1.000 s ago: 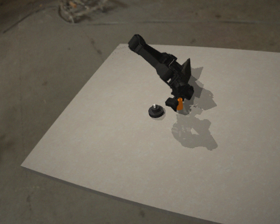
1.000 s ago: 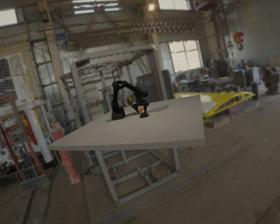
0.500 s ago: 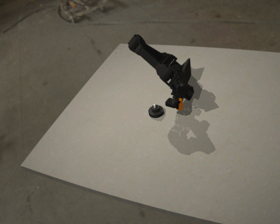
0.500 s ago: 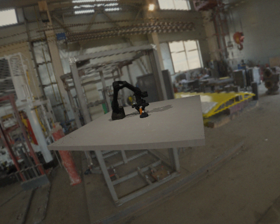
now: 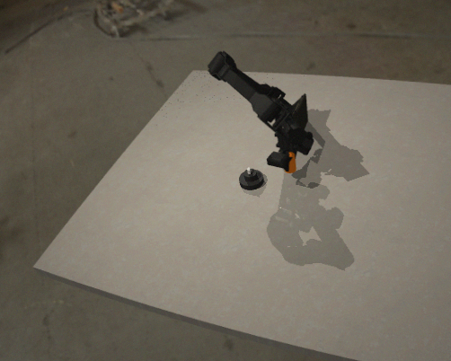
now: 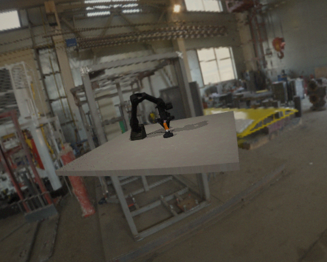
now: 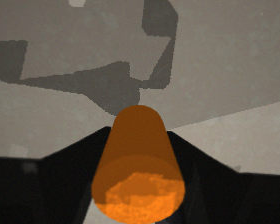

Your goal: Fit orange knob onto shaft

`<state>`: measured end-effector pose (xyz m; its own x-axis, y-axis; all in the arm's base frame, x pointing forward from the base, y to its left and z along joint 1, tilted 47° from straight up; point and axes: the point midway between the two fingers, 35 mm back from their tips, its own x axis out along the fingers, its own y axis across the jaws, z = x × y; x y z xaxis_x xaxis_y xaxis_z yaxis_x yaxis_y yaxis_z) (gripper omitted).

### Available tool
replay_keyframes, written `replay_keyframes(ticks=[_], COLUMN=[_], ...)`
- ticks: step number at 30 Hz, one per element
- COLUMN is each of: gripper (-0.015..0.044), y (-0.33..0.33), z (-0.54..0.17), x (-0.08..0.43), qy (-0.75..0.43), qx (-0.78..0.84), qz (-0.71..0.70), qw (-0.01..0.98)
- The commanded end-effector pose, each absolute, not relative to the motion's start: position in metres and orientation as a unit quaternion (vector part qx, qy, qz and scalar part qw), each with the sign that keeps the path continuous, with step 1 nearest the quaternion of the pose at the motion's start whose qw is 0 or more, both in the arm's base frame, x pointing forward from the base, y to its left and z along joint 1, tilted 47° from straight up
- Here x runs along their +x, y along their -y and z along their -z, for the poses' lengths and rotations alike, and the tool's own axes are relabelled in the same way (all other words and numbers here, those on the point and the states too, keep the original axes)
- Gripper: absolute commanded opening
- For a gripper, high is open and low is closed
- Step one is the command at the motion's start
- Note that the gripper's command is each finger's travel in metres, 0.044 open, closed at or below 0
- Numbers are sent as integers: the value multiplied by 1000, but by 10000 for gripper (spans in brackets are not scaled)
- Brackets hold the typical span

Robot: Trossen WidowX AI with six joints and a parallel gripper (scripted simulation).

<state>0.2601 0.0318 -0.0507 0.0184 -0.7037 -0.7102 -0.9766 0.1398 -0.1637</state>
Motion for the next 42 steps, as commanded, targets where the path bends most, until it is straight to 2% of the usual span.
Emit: replay_keyframes(ticks=[1, 15, 20, 42], gripper=[0, 0, 0, 0], y=[-48, -104, -106, -152], z=[39, -22, -24, -38], x=[263, 250, 250, 252], qy=[-671, -691, -689, -523], qx=[-623, -613, -616, -762], qz=[-200, -191, -189, -109], qw=[348, 333, 332, 366])
